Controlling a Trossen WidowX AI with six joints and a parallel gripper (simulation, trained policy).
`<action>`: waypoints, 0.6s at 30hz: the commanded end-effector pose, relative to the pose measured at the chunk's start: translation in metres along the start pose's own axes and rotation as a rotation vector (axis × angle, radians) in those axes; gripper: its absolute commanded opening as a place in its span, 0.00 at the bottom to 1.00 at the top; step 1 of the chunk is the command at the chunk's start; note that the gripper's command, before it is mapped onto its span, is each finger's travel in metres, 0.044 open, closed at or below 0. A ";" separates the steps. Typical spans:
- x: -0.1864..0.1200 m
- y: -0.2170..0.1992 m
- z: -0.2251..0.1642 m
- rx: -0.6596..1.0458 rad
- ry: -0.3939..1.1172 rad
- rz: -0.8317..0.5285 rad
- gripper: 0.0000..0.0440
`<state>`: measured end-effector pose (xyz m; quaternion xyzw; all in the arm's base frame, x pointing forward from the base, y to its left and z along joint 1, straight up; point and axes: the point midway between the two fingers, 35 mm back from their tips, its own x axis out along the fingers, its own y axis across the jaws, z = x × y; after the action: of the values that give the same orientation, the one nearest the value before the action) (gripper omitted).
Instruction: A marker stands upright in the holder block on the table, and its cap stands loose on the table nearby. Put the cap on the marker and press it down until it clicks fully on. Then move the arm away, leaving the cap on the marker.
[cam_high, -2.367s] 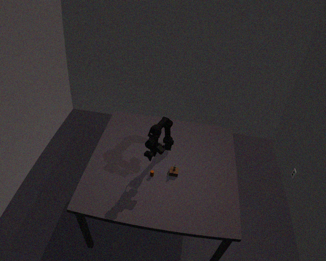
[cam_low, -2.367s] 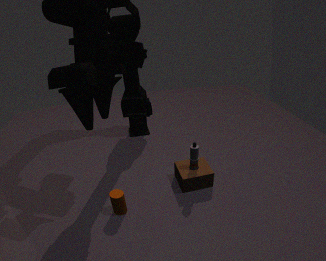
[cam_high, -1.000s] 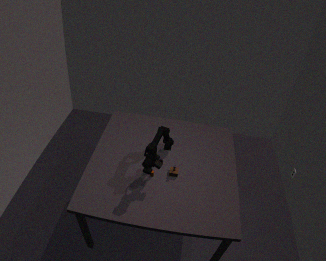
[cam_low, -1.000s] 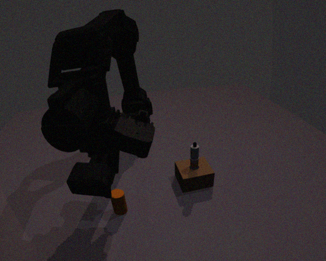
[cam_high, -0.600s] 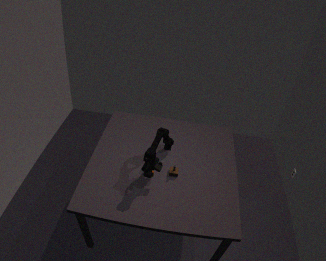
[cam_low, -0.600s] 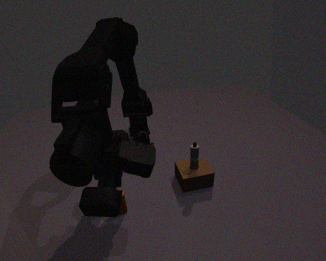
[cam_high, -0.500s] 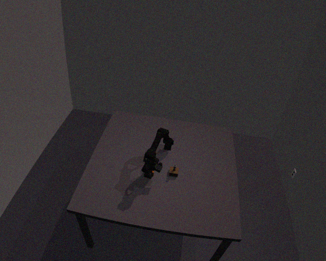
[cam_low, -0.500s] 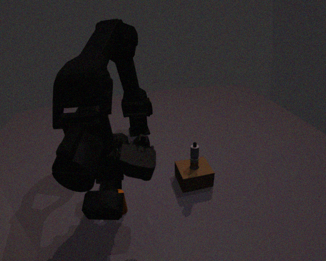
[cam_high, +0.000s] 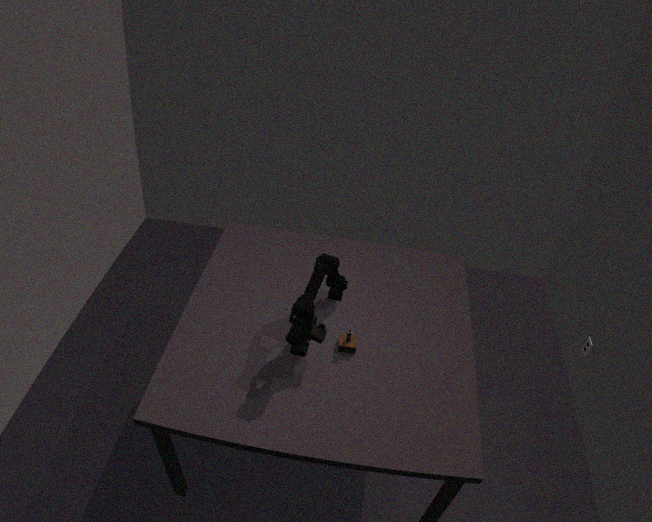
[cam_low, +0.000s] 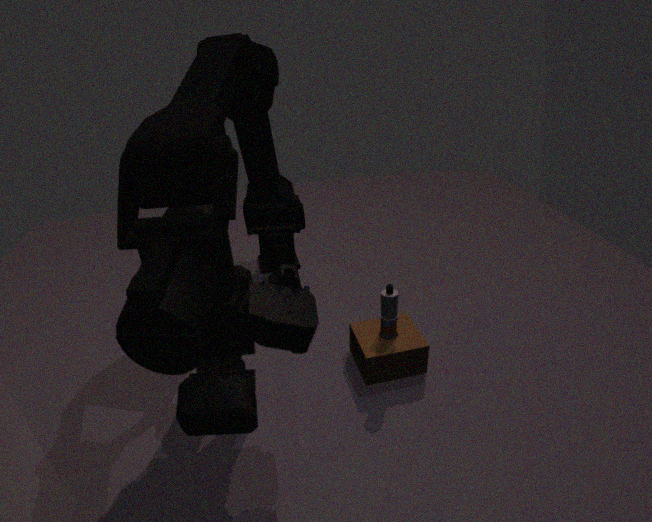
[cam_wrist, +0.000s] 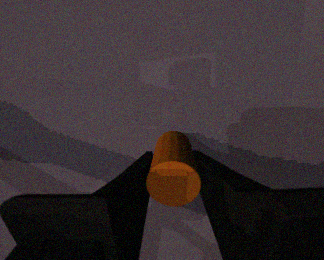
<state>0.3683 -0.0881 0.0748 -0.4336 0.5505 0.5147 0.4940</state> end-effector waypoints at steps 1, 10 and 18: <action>-0.018 -0.002 0.003 -0.036 0.027 -0.047 0.15; -0.047 -0.002 0.019 -0.098 0.044 -0.106 0.16; -0.063 0.004 0.045 -0.144 0.037 -0.121 0.15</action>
<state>0.3763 -0.0559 0.1269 -0.5013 0.5043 0.5145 0.4793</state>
